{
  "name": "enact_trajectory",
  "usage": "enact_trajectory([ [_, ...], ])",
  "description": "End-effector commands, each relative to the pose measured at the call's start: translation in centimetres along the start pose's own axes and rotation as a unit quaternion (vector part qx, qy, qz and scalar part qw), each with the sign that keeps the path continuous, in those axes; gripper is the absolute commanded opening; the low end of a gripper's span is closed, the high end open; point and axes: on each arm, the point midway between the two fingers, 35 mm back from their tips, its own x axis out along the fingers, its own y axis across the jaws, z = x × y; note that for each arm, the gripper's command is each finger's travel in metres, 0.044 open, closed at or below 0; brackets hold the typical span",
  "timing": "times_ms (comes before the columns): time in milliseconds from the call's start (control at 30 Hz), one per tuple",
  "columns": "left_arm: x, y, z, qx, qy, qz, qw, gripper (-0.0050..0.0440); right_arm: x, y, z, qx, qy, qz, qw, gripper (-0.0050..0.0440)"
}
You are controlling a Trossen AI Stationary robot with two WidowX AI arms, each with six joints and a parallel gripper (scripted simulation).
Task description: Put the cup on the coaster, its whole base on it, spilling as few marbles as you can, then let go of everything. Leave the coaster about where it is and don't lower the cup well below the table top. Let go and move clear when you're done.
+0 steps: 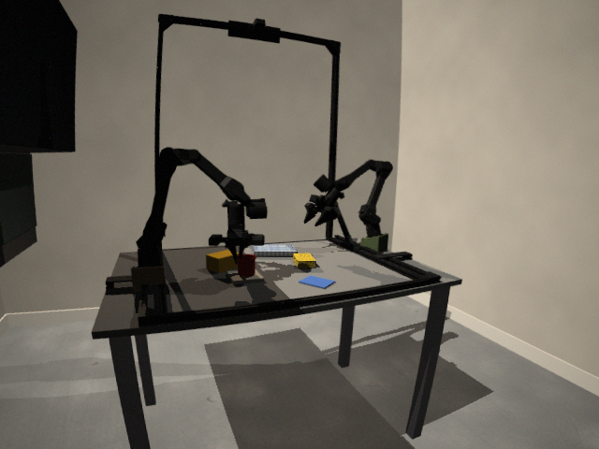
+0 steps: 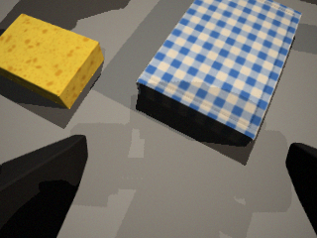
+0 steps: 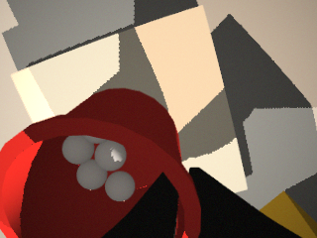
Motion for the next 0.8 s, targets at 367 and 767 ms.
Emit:
enact_trajectory([
  [367,0.00,0.00,0.00,0.000,0.000,0.000,1.000,0.0400,0.02,0.01,0.00,0.000,0.000,0.000,1.000,0.0115],
  [767,0.00,0.00,0.00,0.000,0.000,0.000,1.000,0.0400,-0.86,0.11,-0.02,0.000,-0.001,-0.003,1.000,0.0115],
])
